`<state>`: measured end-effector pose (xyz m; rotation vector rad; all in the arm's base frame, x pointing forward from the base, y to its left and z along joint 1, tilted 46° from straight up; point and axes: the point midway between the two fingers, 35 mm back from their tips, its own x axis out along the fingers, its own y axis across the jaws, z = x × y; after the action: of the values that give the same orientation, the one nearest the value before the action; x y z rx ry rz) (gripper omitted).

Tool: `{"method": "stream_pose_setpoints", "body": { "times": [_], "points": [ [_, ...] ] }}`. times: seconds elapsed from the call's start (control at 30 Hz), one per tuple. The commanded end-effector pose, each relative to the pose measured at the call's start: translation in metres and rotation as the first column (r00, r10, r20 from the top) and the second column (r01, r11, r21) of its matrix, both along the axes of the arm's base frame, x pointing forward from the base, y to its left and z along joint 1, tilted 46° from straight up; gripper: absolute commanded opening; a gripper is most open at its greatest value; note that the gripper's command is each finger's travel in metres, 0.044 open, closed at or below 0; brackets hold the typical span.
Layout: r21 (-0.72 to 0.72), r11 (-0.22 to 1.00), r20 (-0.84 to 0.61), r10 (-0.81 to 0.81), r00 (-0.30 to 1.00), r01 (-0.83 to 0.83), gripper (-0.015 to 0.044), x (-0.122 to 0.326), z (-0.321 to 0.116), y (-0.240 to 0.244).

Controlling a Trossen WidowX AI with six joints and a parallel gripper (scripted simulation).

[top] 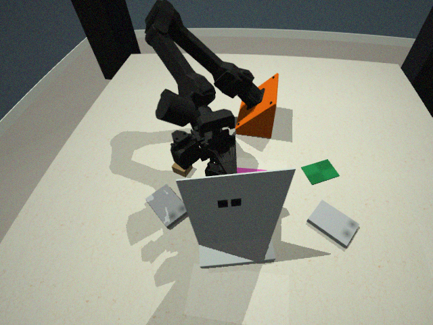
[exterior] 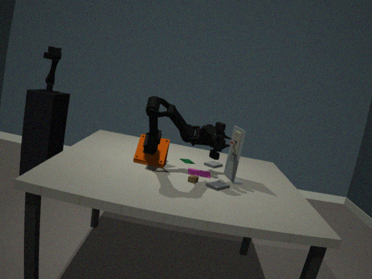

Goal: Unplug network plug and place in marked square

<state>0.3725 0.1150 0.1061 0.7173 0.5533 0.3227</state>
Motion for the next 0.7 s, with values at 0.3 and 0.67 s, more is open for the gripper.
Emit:
{"method": "stream_pose_setpoints", "body": {
  "times": [0.3, 0.67],
  "points": [
    [0.005, 1.000, 0.005, -0.004, 1.000, 0.004, 0.0156, 0.0147, -0.0024, 0.0047],
    [0.005, 1.000, 0.005, -0.004, 1.000, 0.004, 0.0083, 0.0147, -0.0024, 0.0047]
  ]
}}
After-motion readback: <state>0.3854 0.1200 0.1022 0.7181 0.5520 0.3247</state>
